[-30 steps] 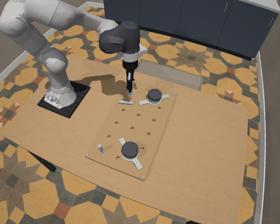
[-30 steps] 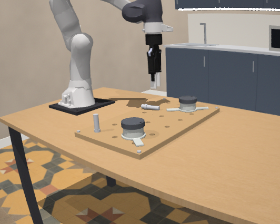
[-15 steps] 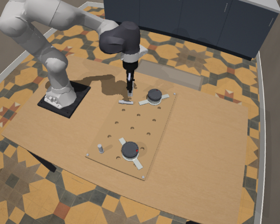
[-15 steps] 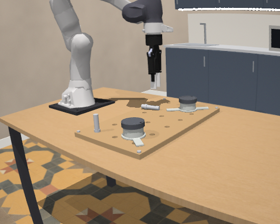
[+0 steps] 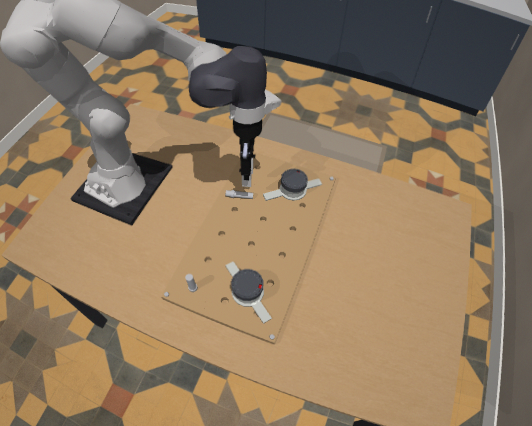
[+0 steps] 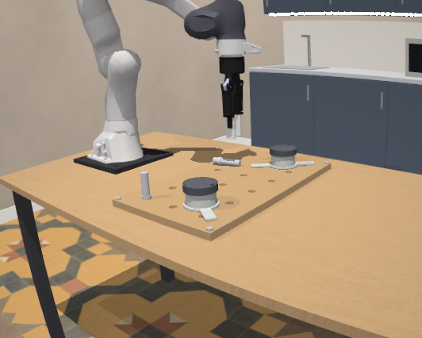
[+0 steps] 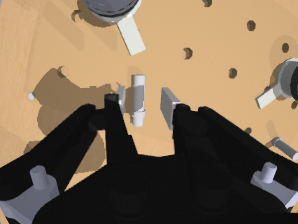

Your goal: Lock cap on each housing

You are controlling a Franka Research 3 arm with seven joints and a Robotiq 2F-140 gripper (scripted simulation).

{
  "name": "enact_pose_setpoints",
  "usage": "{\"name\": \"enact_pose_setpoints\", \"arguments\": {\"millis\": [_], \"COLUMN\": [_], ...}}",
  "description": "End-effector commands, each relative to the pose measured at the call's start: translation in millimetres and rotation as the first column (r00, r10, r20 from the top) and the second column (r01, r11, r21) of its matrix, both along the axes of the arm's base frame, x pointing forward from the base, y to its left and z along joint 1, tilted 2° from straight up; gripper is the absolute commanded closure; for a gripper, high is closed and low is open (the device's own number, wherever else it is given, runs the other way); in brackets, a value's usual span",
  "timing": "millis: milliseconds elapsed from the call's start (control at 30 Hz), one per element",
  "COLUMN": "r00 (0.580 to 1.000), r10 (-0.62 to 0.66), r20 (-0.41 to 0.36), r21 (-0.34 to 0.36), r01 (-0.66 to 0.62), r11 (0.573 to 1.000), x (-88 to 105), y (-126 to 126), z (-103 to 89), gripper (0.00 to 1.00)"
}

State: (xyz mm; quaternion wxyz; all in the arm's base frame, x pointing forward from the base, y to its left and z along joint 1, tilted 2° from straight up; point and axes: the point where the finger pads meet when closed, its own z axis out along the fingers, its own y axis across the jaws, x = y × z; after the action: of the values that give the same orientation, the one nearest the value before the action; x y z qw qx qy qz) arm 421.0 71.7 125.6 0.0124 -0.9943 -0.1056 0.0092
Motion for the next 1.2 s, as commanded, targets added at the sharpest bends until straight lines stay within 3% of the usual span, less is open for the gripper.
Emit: {"name": "enact_pose_setpoints", "arguments": {"millis": [0,1167], "r00": [1.000,1.000], "r10": [0.004,0.004], "r20": [0.007,0.007], "r21": [0.007,0.007], "r01": [-0.004,-0.004], "r11": [1.000,1.000], "x": [2.3,2.1], "y": [3,5], "z": [-5.7,-63.1], "gripper": [0.64,0.64]}}
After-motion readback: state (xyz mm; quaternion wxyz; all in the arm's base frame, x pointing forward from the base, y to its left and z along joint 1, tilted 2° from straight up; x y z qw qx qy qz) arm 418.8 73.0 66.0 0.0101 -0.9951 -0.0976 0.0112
